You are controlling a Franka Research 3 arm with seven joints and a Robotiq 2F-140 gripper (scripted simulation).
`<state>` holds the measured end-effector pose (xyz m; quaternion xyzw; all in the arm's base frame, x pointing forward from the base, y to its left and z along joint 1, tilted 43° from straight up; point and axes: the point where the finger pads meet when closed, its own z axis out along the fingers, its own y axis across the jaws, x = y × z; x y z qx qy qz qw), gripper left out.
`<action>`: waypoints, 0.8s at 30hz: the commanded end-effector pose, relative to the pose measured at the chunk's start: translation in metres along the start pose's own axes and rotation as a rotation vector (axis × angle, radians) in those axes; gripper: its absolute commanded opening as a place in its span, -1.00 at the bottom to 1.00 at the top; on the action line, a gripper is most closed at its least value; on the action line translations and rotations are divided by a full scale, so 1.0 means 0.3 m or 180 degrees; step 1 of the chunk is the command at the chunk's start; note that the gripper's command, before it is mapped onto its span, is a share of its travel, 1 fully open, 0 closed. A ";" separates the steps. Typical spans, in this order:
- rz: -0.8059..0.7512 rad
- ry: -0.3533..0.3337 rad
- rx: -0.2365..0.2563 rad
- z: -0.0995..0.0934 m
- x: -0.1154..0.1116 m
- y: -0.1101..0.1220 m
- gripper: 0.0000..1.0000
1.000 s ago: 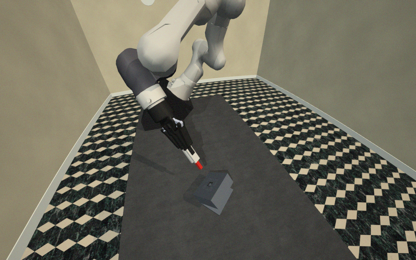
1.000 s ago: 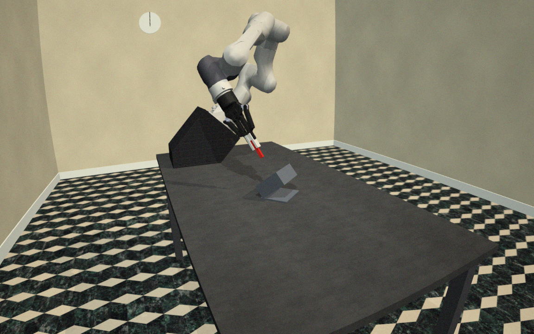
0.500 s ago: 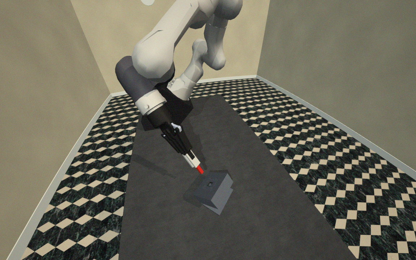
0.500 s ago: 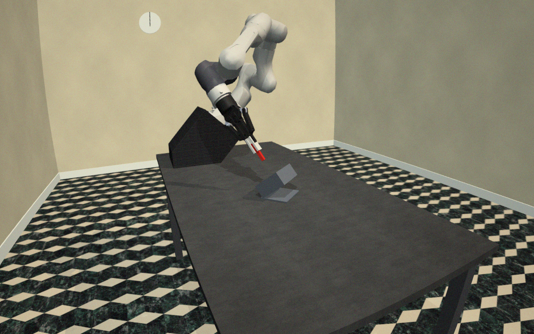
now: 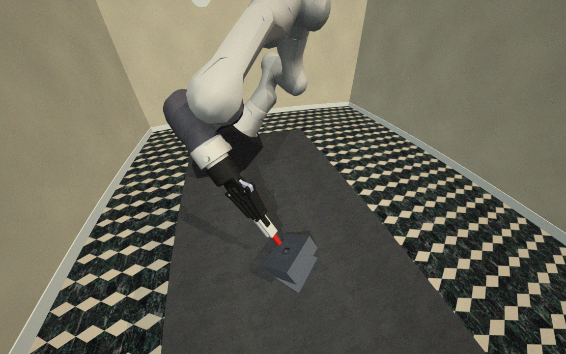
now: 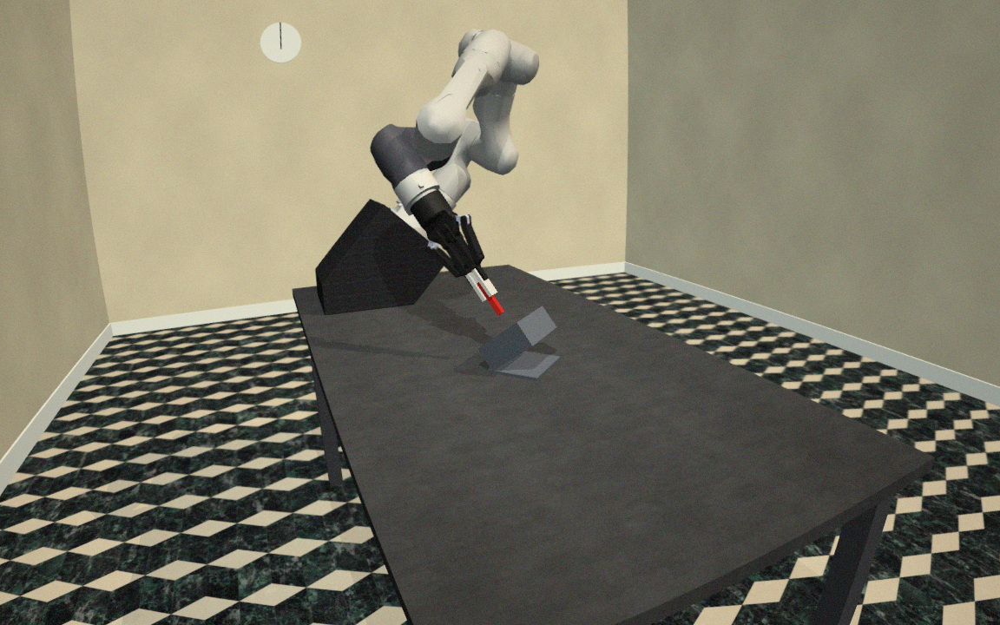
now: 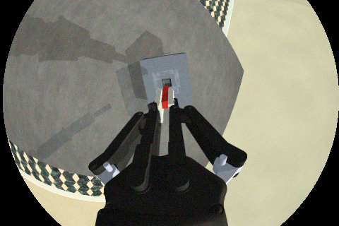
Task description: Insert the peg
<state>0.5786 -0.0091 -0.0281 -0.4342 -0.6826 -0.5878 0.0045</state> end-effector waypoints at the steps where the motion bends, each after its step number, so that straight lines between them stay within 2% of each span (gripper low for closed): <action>1: -0.0027 -0.0013 0.0005 0.011 -0.003 0.001 -1.00; 13: -0.0027 -0.0013 0.0004 0.029 0.007 0.001 -1.00; 24: -0.0027 -0.0013 0.0004 0.076 0.006 0.002 -1.00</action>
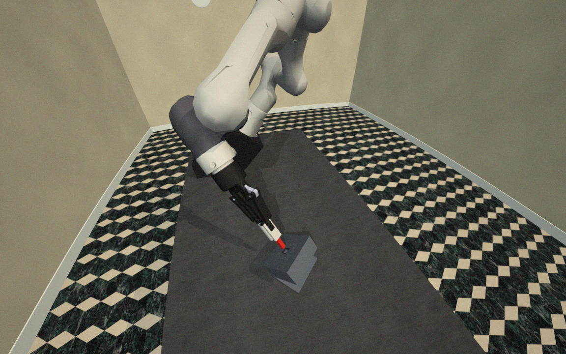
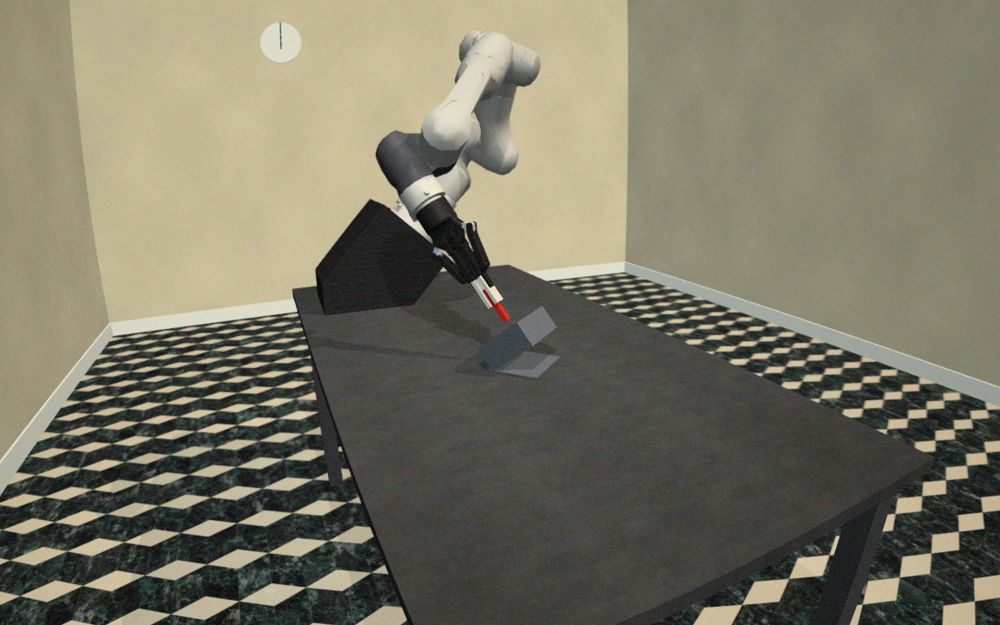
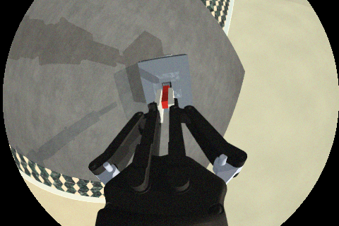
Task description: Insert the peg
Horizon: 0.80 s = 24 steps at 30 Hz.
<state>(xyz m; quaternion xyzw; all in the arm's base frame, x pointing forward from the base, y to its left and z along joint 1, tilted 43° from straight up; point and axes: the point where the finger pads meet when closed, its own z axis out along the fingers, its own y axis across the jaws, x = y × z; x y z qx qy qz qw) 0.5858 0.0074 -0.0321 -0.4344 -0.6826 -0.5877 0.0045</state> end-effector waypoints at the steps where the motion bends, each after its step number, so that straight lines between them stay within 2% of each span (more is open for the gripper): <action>1: -0.0028 -0.0012 0.0004 0.019 -0.005 0.002 -1.00; 24: -0.0028 -0.0012 0.0004 0.076 -0.008 0.003 -1.00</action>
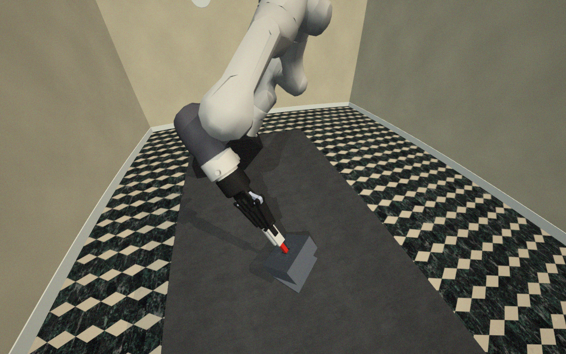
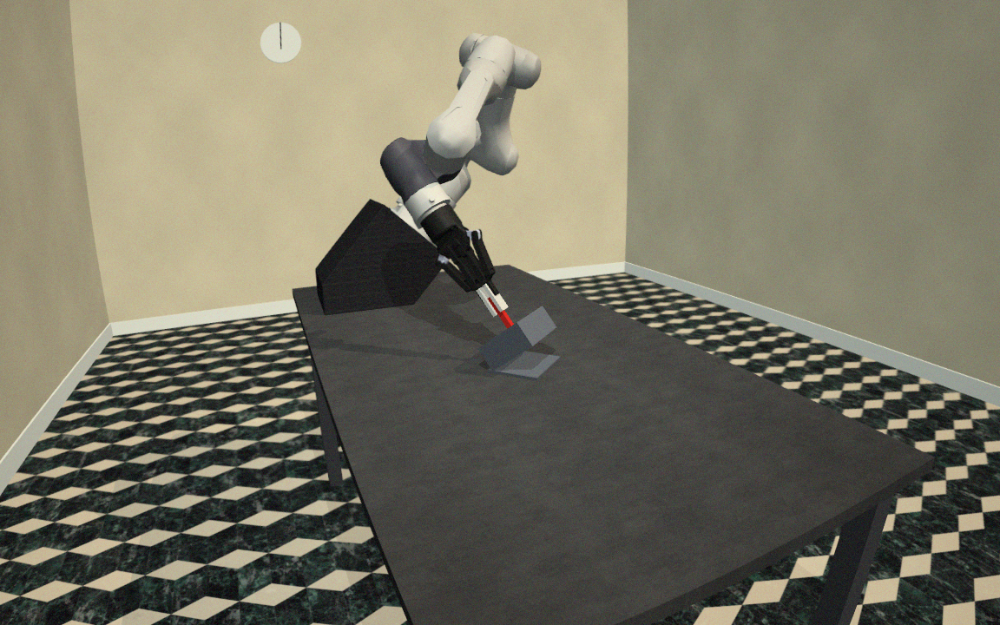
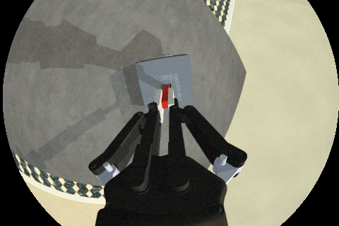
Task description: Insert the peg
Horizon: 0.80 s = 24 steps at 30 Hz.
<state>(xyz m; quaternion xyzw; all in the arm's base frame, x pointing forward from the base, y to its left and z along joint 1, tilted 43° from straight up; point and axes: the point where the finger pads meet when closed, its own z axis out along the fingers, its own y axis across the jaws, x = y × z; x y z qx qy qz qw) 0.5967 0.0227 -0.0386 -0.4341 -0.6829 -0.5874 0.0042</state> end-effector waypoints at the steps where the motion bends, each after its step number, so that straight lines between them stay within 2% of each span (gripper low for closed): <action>1: -0.0024 -0.0011 0.0002 0.013 -0.004 0.002 -1.00; 14: -0.0024 -0.0011 0.0002 0.060 -0.003 0.001 -1.00; 24: -0.0001 -0.0005 -0.0001 0.064 -0.003 0.000 -1.00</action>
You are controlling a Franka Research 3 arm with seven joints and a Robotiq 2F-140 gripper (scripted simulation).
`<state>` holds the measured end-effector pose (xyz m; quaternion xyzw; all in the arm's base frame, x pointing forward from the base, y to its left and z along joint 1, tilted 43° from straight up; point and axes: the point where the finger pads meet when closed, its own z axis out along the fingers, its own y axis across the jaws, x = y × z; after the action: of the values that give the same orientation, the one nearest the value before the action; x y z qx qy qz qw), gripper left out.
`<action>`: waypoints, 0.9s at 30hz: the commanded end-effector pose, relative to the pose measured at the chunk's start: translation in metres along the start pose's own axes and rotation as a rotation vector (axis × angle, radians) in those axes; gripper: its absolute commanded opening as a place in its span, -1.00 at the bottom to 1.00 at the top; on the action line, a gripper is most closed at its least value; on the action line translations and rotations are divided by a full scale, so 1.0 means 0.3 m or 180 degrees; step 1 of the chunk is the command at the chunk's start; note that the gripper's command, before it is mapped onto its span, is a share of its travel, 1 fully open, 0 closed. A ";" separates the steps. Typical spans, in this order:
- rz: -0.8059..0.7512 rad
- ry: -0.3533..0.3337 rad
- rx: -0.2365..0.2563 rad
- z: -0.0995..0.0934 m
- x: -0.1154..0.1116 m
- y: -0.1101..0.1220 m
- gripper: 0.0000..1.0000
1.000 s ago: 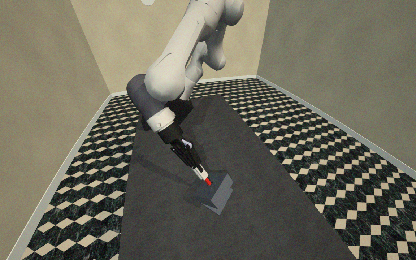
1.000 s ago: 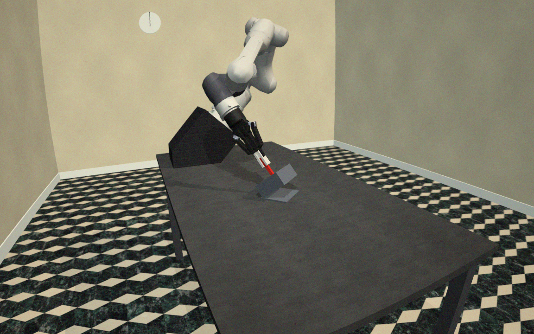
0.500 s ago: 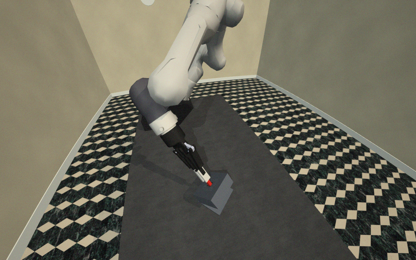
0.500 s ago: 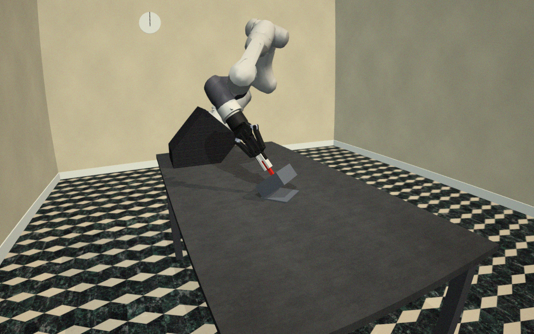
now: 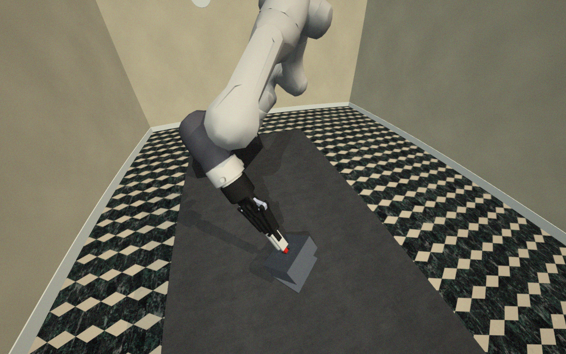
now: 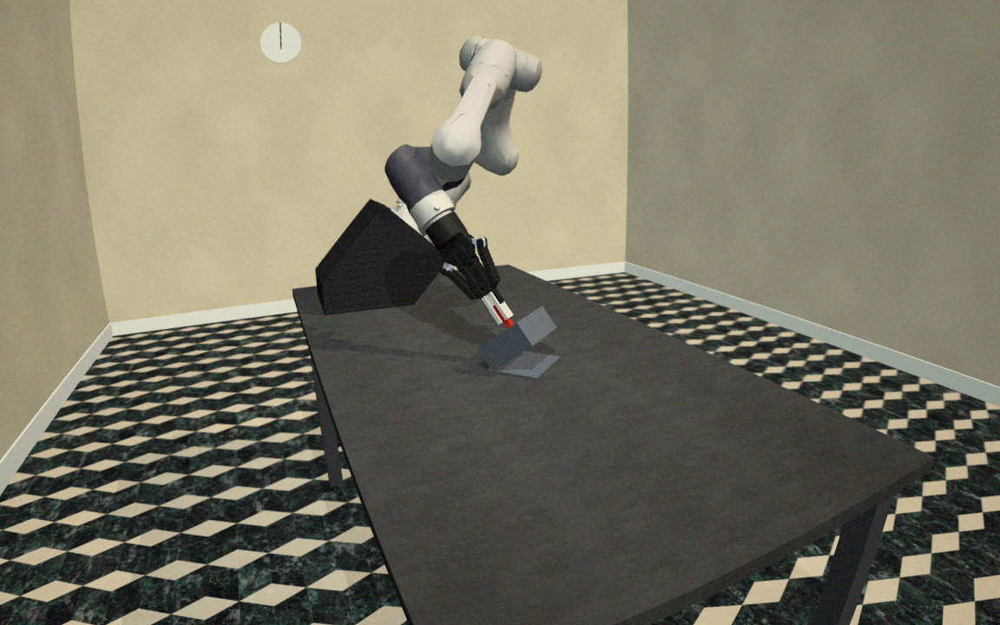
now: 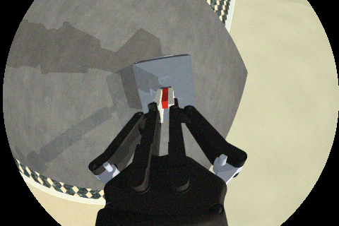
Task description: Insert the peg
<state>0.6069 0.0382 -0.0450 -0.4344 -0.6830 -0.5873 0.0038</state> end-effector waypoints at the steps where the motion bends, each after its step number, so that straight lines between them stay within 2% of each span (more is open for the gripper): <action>1: 0.0000 -0.0002 -0.0001 -0.001 -0.001 0.000 -1.00; 9: 0.0000 -0.0002 -0.0001 -0.001 -0.001 0.000 -1.00; 24: 0.0000 -0.0002 -0.0001 -0.001 -0.001 0.000 -0.47; 27: 0.0000 -0.0002 -0.0001 -0.001 -0.001 0.000 -0.43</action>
<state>0.6069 0.0382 -0.0450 -0.4344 -0.6830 -0.5873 0.0038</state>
